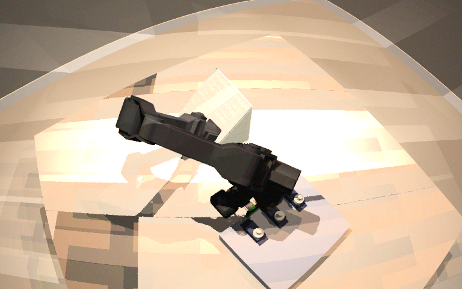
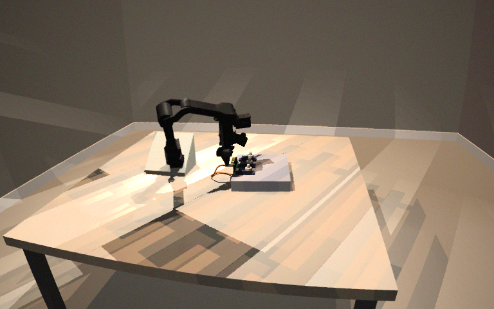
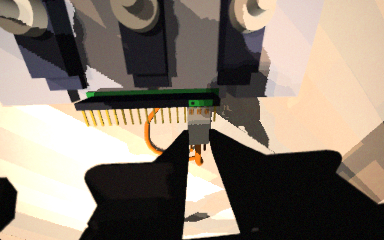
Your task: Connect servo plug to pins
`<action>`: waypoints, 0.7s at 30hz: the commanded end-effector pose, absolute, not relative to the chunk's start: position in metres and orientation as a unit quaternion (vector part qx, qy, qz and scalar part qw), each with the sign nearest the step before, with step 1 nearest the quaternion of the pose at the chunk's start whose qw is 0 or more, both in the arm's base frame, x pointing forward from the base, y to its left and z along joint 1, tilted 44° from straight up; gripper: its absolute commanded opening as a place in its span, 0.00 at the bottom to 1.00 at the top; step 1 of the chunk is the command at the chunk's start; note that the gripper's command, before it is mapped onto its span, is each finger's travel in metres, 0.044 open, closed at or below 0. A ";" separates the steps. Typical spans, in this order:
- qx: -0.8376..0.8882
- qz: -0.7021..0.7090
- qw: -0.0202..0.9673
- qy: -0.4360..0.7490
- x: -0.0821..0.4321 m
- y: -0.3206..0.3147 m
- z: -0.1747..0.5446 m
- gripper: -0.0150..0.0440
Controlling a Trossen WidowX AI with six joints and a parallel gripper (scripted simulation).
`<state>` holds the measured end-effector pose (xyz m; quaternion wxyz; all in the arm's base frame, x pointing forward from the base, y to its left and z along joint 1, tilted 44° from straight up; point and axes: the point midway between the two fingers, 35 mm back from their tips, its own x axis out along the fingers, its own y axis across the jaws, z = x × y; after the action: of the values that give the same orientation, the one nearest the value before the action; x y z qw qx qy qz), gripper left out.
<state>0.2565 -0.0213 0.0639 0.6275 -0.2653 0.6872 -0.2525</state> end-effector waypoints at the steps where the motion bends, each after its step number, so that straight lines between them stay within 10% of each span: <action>1: -0.266 -0.252 0.629 0.686 0.262 -0.021 0.063 0.25; 17: -0.266 -0.251 0.629 0.686 0.261 0.015 0.104 0.97; 21: -0.266 -0.251 0.629 0.686 0.261 0.016 0.106 1.00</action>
<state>0.2627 0.0133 0.1010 0.6329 -0.2700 0.6822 -0.2473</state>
